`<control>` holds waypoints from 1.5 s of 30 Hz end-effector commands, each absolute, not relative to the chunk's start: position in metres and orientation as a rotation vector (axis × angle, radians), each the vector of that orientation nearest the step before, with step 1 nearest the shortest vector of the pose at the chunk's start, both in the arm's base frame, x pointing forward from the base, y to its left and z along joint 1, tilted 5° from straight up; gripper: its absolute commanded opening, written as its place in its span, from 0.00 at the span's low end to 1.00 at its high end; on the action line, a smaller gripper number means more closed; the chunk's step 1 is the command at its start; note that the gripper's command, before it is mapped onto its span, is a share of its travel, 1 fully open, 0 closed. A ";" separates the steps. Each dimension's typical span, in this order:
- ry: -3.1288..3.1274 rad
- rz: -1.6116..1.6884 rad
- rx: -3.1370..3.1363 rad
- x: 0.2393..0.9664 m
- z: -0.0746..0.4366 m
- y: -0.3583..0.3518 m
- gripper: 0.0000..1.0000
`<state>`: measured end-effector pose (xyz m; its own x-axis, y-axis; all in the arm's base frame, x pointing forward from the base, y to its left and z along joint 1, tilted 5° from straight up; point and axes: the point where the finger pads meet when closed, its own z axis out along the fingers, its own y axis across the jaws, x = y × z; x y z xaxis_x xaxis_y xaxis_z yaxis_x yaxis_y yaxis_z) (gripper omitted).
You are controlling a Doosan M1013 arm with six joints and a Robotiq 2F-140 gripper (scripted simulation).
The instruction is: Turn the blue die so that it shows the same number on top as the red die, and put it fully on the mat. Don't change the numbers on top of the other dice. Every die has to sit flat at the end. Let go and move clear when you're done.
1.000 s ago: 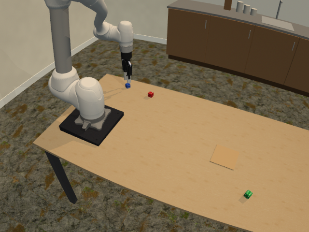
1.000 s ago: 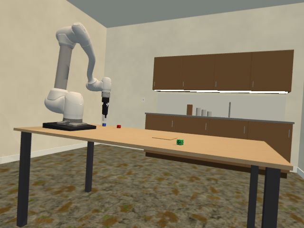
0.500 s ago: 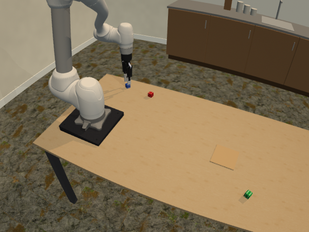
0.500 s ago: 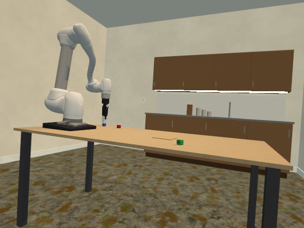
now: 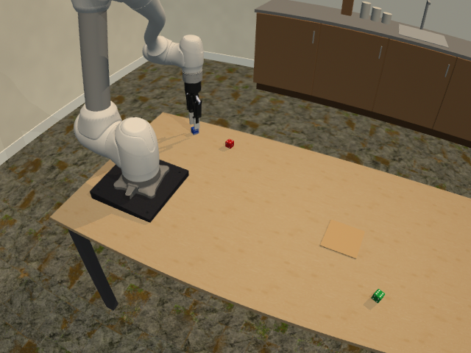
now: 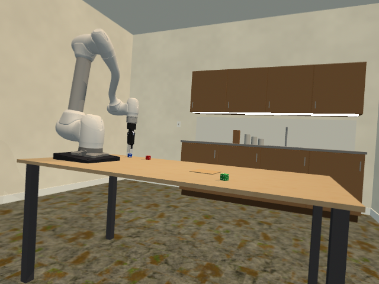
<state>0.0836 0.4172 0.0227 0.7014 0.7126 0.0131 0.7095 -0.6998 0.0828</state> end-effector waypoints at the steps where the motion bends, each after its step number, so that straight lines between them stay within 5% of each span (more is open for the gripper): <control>1: 1.185 0.068 2.832 0.084 0.023 0.417 0.35; 45: 1.185 0.068 2.832 0.085 0.004 0.416 0.35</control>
<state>0.0846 0.4163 0.0070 0.7014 0.7126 0.0130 0.7095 -0.6998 0.0829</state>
